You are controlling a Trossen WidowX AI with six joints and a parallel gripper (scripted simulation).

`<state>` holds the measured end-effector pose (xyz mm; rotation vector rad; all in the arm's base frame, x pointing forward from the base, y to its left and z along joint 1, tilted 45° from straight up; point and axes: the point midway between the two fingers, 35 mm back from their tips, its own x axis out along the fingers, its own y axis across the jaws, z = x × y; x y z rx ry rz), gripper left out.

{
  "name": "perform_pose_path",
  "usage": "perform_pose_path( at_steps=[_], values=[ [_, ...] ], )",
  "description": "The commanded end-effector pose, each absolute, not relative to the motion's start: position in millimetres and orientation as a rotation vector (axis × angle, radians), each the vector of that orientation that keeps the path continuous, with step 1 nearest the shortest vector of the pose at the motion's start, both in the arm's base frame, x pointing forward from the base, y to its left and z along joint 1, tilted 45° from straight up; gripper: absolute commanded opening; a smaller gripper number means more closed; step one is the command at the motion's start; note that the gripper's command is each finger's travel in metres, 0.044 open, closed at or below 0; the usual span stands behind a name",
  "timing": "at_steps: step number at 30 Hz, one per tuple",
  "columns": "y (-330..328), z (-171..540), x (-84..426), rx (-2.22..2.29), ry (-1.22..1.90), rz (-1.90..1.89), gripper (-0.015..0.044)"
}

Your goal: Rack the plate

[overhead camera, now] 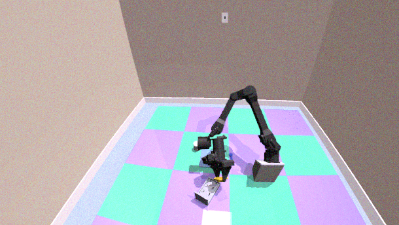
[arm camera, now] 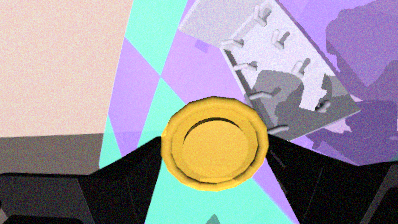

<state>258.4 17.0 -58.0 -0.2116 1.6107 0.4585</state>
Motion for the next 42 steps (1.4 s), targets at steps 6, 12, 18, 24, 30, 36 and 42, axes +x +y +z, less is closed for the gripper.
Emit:
perform_pose_path(
  at_steps=[6, 12, 18, 24, 30, 36, 42],
  values=[
    [11, -64, 261, -0.258, 1.440, 0.669, 0.0000],
    [6, -66, 263, -0.309, 1.307, 0.779, 0.0000],
    [0, -66, 265, -0.376, 1.161, 0.867, 0.0000],
    [-7, -64, 267, -0.457, 1.007, 0.933, 0.0000],
    [-13, -61, 268, -0.554, 0.848, 0.977, 0.0000],
    [-20, -57, 268, -0.665, 0.688, 1.000, 0.0000],
    [-27, -52, 268, -0.774, 0.547, 1.003, 0.0000]
  ],
)
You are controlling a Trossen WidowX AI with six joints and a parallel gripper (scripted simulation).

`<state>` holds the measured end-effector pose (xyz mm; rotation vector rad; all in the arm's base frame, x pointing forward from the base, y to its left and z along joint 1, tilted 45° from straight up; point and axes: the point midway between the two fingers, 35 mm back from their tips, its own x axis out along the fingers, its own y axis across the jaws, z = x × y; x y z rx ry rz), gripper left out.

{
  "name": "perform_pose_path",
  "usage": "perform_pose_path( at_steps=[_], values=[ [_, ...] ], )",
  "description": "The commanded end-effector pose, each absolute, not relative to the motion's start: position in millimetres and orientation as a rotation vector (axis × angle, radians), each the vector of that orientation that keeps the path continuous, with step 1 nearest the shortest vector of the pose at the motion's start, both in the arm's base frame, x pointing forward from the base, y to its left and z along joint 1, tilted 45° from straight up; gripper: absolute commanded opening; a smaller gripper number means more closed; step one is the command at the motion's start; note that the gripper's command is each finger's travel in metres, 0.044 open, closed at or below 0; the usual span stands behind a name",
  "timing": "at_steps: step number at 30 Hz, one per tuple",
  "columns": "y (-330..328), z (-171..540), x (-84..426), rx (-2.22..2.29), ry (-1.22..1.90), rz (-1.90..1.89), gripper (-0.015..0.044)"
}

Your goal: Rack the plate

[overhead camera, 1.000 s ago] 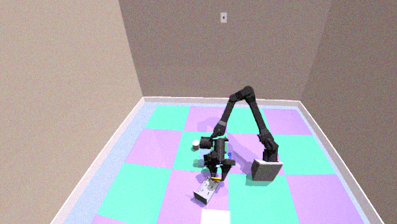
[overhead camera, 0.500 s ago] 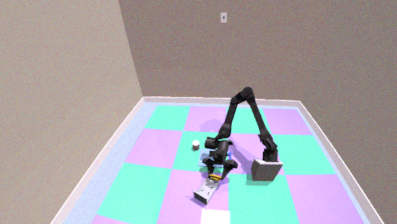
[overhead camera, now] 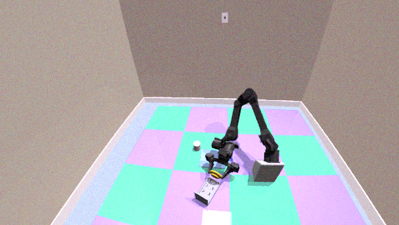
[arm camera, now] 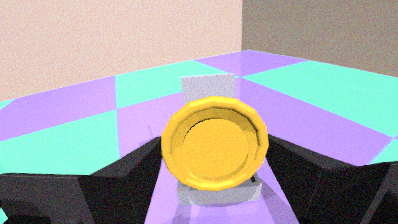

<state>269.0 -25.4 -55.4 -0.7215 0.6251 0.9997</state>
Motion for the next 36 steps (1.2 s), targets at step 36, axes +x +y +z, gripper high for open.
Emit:
perform_pose_path(
  at_steps=[36],
  values=[
    [-2, -77, 287, -0.777, 0.544, 1.004, 0.0000]
  ],
)
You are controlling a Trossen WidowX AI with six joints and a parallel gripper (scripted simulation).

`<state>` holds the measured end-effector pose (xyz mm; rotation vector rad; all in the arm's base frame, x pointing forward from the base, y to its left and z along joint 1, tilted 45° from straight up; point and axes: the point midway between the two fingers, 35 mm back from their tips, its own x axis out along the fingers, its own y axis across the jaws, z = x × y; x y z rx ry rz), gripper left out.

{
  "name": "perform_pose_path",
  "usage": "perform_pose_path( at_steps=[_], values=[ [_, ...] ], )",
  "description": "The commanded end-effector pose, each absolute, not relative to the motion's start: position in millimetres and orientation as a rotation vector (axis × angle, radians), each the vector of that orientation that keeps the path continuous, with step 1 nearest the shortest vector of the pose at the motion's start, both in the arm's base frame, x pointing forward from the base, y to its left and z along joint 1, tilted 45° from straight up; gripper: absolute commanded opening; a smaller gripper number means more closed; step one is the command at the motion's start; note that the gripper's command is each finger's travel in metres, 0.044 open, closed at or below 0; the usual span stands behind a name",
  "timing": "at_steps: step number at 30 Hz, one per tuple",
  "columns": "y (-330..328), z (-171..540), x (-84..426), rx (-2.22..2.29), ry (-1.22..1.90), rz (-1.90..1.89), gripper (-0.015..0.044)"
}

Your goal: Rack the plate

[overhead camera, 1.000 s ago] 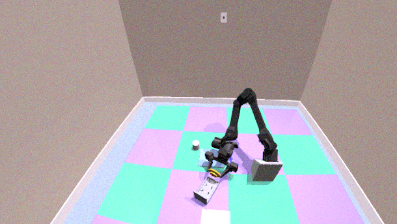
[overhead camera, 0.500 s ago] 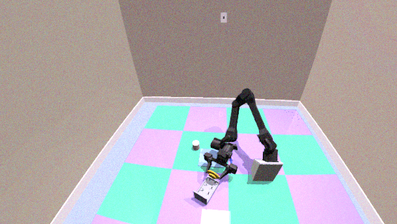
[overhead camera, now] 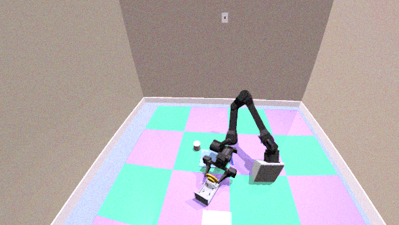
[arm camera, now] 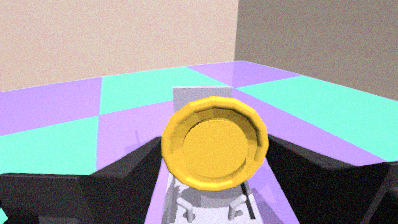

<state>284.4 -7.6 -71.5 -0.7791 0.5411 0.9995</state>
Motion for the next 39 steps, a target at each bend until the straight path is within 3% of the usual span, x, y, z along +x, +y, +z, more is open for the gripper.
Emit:
perform_pose_path(
  at_steps=[1, 22, 37, 39],
  values=[
    [-2, -77, 287, -0.777, 0.544, 1.004, 0.0000],
    [-14, -90, 285, -0.774, 0.556, 1.003, 0.0000],
    [-15, -90, 285, -0.777, 0.555, 1.004, 0.0394],
    [-15, -90, 285, -0.777, 0.555, 1.004, 0.0400]
  ],
)
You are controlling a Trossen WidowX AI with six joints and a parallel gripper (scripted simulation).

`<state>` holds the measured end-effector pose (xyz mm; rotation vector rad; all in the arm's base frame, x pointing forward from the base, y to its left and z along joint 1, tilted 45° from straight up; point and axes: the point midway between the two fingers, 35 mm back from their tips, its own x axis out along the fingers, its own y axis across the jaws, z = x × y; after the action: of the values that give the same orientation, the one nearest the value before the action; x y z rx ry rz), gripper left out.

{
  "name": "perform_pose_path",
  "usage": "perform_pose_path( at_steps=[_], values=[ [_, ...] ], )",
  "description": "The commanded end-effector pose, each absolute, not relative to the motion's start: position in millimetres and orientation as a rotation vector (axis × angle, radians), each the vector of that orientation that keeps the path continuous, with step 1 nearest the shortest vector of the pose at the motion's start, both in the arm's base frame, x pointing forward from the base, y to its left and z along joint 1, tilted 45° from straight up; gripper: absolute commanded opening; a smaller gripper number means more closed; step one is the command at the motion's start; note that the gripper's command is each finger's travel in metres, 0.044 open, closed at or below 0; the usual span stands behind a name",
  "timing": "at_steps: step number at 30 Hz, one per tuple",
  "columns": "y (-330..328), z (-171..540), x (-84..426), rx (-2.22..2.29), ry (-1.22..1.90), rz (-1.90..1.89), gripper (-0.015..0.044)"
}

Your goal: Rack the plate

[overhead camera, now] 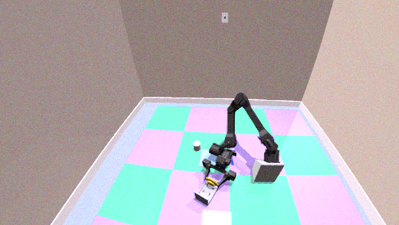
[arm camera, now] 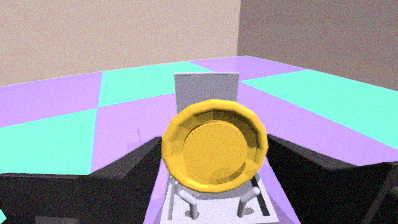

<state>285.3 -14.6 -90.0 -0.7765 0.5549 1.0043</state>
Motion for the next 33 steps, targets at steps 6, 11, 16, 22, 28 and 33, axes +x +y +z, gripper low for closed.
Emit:
perform_pose_path(
  at_steps=[6, 11, 16, 22, 28, 33],
  values=[
    [-15, -90, 285, -0.777, 0.555, 1.004, 0.0400],
    [13, -59, 292, -0.784, 0.559, 1.007, 0.0400],
    [57, -17, 290, -0.781, 0.545, 1.003, 0.0400],
    [67, -3, 296, -0.776, 0.536, 1.001, 0.0400],
    [70, -8, 294, -0.693, 0.679, 0.973, 0.0400],
    [72, -12, 290, -0.611, 0.836, 0.925, 0.0400]
  ],
)
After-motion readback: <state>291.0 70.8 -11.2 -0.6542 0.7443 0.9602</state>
